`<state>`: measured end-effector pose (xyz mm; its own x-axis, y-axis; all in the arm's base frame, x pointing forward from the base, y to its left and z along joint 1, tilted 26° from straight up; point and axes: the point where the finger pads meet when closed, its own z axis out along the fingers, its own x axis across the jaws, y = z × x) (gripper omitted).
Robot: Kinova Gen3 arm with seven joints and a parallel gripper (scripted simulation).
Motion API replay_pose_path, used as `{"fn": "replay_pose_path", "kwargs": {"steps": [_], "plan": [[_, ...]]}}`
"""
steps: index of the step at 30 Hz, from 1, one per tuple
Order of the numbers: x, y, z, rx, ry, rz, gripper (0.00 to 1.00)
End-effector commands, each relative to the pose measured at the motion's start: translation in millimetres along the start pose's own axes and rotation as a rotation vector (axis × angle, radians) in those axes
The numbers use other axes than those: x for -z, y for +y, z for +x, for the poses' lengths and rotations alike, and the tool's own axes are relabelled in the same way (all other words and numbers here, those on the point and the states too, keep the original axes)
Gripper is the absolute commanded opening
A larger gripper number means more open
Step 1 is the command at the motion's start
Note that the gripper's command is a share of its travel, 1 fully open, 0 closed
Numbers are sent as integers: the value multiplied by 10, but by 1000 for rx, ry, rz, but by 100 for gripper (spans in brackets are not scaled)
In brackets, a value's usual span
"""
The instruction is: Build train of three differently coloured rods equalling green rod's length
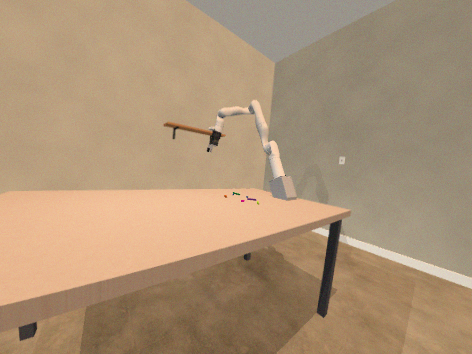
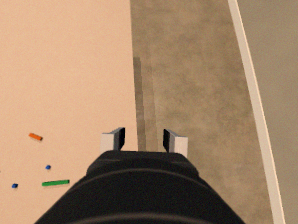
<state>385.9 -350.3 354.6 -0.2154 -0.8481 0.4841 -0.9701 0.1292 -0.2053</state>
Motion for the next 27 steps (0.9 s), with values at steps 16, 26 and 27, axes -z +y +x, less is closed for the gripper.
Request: {"fn": "replay_pose_path", "kwargs": {"steps": [16, 26, 27], "plan": [[7, -6, 1, 0, 0, 2, 100], [-4, -9, -11, -4, 0, 2, 100], [-8, -11, -16, -6, 0, 1, 100]]}}
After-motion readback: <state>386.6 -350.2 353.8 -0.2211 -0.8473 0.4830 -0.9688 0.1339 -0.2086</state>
